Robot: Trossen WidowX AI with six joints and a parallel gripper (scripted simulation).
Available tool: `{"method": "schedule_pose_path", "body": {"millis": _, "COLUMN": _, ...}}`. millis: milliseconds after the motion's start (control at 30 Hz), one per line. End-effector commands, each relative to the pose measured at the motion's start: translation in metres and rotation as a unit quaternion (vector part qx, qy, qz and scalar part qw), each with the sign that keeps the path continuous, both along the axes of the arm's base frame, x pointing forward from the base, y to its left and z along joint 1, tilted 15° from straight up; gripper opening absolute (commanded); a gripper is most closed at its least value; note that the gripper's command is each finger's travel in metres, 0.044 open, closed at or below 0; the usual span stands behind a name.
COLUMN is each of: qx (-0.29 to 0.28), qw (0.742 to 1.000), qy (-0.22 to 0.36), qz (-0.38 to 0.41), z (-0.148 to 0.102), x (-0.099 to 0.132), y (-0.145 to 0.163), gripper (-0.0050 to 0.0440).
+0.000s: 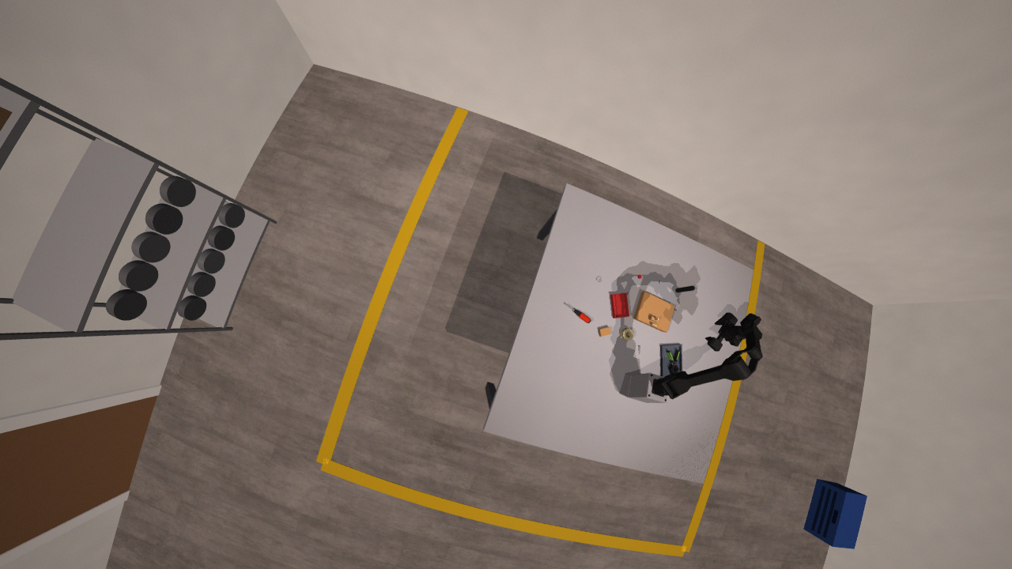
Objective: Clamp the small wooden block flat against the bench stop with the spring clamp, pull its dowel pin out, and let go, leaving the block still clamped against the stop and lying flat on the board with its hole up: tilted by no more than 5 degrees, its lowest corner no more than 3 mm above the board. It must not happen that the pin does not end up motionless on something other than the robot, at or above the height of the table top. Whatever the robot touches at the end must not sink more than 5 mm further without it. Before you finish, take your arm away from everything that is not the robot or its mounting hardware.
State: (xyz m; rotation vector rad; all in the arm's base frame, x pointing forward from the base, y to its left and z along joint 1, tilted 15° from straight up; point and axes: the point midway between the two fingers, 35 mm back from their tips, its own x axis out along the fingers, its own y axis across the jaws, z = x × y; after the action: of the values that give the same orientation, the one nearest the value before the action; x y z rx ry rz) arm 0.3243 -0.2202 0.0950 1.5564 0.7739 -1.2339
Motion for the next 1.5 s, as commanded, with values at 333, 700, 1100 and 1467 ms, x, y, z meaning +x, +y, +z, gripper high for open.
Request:
{"method": "schedule_pose_path", "body": {"millis": 333, "qx": -0.035, "qw": 0.989, "qy": 0.011, "qz": 0.14, "z": -0.005, "x": 0.011, "y": 0.037, "gripper": 0.044}}
{"method": "schedule_pose_path", "body": {"millis": 700, "qx": -0.064, "qw": 0.961, "qy": 0.021, "qz": 0.269, "z": -0.012, "x": 0.019, "y": 0.07, "gripper": 0.044}}
{"method": "schedule_pose_path", "body": {"millis": 1100, "qx": -0.091, "qw": 0.92, "qy": 0.028, "qz": 0.381, "z": -0.018, "x": 0.024, "y": 0.101, "gripper": 0.044}}
{"method": "schedule_pose_path", "body": {"millis": 1467, "qx": -0.114, "qw": 0.871, "qy": 0.034, "qz": 0.477, "z": -0.024, "x": 0.025, "y": 0.128, "gripper": 0.044}}
